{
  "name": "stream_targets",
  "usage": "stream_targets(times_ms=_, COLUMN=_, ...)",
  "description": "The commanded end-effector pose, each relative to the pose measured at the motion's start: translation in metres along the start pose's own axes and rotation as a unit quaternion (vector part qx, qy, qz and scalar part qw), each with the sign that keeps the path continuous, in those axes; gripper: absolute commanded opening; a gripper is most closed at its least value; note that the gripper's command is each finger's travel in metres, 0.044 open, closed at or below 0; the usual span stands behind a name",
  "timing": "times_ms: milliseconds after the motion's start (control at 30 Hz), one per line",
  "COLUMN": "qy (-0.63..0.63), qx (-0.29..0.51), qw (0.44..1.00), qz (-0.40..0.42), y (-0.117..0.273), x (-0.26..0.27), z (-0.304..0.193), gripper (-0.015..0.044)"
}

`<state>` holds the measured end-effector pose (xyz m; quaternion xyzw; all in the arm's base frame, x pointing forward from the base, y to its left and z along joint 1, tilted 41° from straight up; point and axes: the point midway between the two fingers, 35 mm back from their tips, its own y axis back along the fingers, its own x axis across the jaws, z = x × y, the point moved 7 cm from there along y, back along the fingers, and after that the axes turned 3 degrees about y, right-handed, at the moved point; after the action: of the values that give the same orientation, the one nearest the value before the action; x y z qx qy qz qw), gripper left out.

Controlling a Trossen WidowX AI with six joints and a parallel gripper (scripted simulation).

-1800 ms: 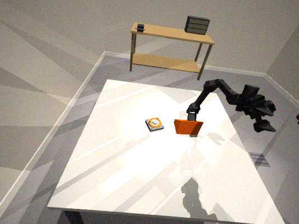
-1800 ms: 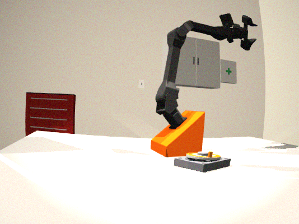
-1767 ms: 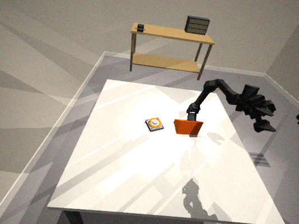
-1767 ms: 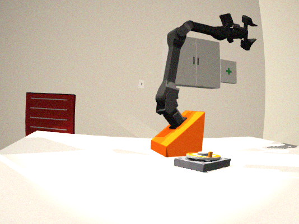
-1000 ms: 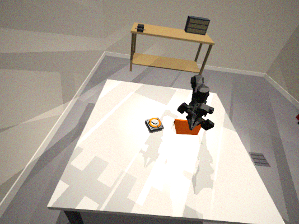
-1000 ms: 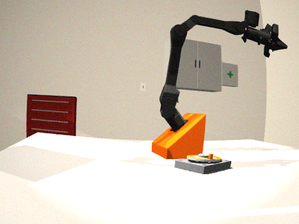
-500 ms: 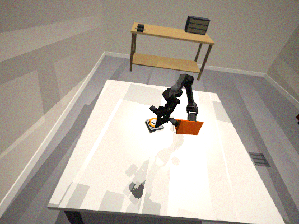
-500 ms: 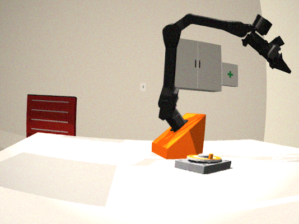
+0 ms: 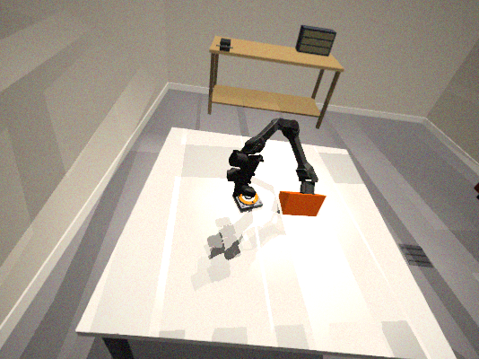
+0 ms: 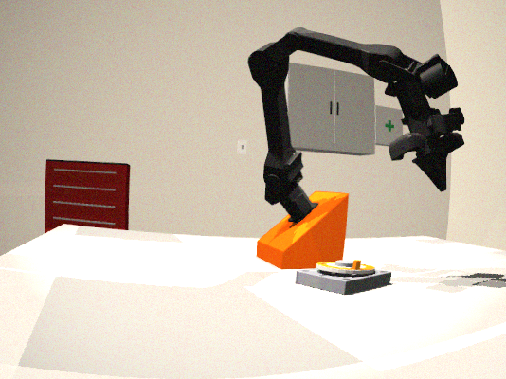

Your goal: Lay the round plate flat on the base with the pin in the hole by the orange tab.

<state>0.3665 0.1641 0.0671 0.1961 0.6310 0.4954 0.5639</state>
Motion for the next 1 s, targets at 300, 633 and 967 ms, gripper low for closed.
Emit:
stream_targets(times_ms=300, qy=-0.16, qx=0.17, qw=0.968, qz=-0.096, y=-0.037, x=-0.105, z=-0.065, gripper=0.0)
stream_targets(times_ms=633, qy=-0.16, qx=0.17, qw=0.968, qz=-0.097, y=-0.062, x=-0.108, z=-0.074, gripper=0.0)
stream_targets(times_ms=967, qy=-0.16, qx=0.17, qw=0.967, qz=-0.097, y=-0.081, x=-0.112, z=-0.083, gripper=0.0)
